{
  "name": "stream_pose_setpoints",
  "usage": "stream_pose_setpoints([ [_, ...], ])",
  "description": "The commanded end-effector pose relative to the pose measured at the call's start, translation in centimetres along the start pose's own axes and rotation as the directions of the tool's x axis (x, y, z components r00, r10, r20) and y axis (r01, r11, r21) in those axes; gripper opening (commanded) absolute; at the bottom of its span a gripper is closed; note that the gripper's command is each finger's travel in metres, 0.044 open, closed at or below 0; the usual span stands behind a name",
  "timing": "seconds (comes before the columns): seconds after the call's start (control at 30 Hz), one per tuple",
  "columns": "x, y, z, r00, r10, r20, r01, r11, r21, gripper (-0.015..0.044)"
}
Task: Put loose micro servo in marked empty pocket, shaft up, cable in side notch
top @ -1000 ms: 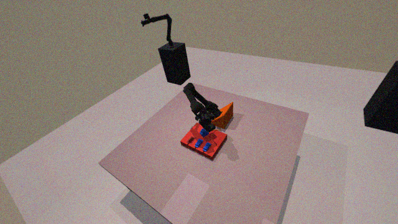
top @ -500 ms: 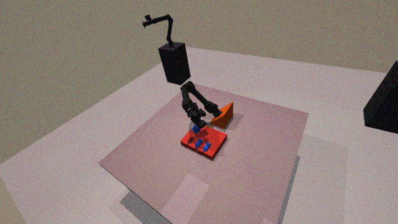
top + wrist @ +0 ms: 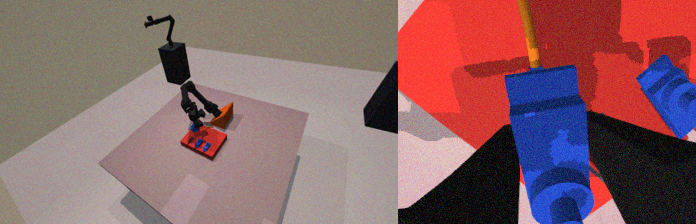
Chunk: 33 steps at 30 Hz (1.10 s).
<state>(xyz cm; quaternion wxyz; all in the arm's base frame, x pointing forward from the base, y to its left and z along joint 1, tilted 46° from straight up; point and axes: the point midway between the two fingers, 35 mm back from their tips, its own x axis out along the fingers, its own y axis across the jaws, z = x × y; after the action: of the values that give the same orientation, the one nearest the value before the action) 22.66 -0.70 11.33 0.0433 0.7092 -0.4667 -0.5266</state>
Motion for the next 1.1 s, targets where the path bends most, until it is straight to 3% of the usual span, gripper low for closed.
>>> stream_pose_setpoints([
  [0.0,-0.05,0.11,-0.07,1.0,0.001,-0.004,0.0,0.989,0.147,0.0],
  [0.5,-0.05,0.11,-0.07,1.0,0.001,-0.004,0.002,0.785,0.62,0.0],
  [1.07,-0.05,0.11,-0.07,1.0,0.001,-0.004,0.004,0.306,0.952,0.0],
])
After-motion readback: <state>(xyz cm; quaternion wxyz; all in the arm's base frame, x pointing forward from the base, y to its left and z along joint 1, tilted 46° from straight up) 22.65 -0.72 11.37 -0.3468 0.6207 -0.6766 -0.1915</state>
